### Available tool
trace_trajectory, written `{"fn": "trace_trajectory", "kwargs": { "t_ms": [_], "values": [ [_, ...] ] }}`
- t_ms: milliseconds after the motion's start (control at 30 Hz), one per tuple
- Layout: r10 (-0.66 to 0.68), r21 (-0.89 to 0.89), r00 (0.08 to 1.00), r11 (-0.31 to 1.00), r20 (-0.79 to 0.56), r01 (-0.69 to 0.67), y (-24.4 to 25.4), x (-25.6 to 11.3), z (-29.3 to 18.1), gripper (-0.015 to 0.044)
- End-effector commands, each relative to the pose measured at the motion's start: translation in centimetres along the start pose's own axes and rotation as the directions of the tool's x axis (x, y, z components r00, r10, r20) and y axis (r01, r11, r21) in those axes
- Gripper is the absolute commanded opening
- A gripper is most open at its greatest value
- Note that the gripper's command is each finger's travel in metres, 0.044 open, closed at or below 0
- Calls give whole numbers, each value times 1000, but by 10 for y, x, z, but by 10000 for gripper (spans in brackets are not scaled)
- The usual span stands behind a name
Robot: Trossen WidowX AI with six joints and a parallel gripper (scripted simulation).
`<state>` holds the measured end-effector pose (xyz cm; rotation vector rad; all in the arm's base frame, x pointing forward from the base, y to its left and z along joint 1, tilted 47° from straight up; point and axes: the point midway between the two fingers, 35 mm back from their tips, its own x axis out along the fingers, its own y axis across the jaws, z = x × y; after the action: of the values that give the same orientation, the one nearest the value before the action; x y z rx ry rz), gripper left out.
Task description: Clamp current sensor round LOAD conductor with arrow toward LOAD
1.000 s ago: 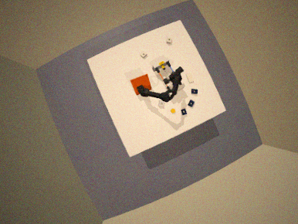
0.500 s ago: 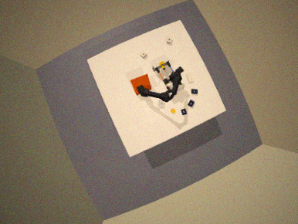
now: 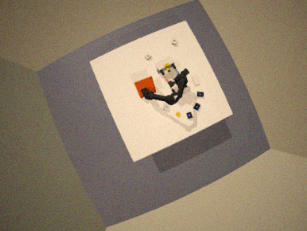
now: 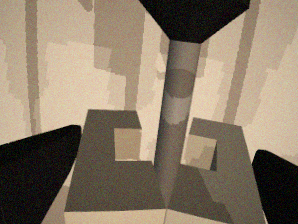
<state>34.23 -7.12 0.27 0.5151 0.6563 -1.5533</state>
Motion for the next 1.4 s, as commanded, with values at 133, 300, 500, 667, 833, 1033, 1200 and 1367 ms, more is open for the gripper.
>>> {"fn": "trace_trajectory", "kwargs": {
  "t_ms": [133, 300, 500, 667, 833, 1033, 1200, 1367],
  "values": [
    [-191, -14, 981, 982, -18, 191, 3, -21, -7, 440],
    [-207, -14, 978, 978, -17, 207, 3, -21, -7, 440],
    [-205, -14, 979, 979, -17, 204, 1, -12, -8, 440],
    [-204, -14, 979, 979, -17, 204, 0, -4, -8, 440],
    [-223, -15, 975, 975, -16, 223, -1, 2, -9, 440],
    [-289, -15, 957, 957, -15, 289, -4, 7, -9, 440],
    [-338, -16, 941, 941, -13, 338, -8, 8, -9, 440],
    [-346, -16, 938, 938, -13, 346, -9, 7, -9, 440]
  ]
}}
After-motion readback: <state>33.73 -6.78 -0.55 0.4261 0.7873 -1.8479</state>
